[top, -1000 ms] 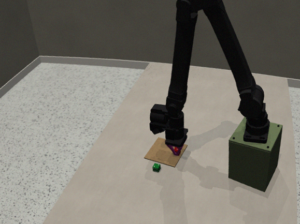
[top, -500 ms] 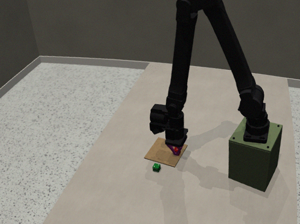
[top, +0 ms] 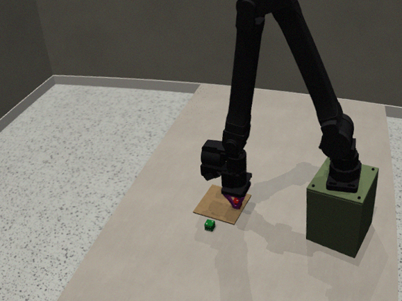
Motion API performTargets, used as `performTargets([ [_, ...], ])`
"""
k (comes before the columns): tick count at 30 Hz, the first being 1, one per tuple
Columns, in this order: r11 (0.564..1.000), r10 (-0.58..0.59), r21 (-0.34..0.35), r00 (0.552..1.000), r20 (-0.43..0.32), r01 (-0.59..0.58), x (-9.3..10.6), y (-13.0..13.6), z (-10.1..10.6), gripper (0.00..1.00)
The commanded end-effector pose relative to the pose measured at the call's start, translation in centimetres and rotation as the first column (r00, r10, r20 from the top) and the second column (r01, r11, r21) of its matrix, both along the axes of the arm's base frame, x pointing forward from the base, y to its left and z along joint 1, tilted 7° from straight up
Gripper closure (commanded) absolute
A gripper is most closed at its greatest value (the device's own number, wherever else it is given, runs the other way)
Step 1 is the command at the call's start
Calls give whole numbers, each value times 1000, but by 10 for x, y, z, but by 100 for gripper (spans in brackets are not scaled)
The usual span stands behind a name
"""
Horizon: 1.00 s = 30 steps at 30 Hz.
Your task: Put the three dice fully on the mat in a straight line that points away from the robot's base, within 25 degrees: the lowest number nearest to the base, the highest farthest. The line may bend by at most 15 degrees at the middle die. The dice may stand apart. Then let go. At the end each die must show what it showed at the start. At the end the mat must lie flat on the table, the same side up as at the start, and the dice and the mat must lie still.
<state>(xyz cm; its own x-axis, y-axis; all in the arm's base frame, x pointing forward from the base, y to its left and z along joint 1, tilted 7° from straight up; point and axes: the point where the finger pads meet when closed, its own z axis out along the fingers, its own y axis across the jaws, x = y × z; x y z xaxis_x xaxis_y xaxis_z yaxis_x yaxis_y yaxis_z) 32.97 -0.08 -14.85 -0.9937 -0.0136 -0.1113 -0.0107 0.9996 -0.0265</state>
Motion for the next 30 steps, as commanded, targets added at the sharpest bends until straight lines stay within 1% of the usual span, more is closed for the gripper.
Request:
performTargets([
  [1, 1000, -2, 3, 1000, 11, 2, 5, -3, -1, 80],
  [7, 1000, -2, 3, 1000, 11, 2, 5, -3, -1, 80],
  [8, 1000, -2, 3, 1000, 11, 2, 5, -3, -1, 76],
  [10, 1000, -2, 3, 1000, 11, 2, 5, -3, -1, 76],
  [11, 1000, -2, 3, 1000, 11, 2, 5, -3, -1, 72],
  [15, 1000, -2, 3, 1000, 11, 2, 5, -3, -1, 72],
  [16, 1000, -2, 3, 1000, 11, 2, 5, -3, -1, 68],
  [18, 1000, -2, 3, 1000, 11, 2, 5, -3, -1, 68],
  [19, 1000, -2, 3, 1000, 11, 2, 5, -3, -1, 64],
  [21, 1000, -2, 3, 1000, 11, 2, 5, -3, -1, 64],
  [22, 1000, -2, 3, 1000, 11, 2, 5, -3, -1, 61],
  [30, 1000, -2, 3, 1000, 11, 2, 5, -3, -1, 61],
])
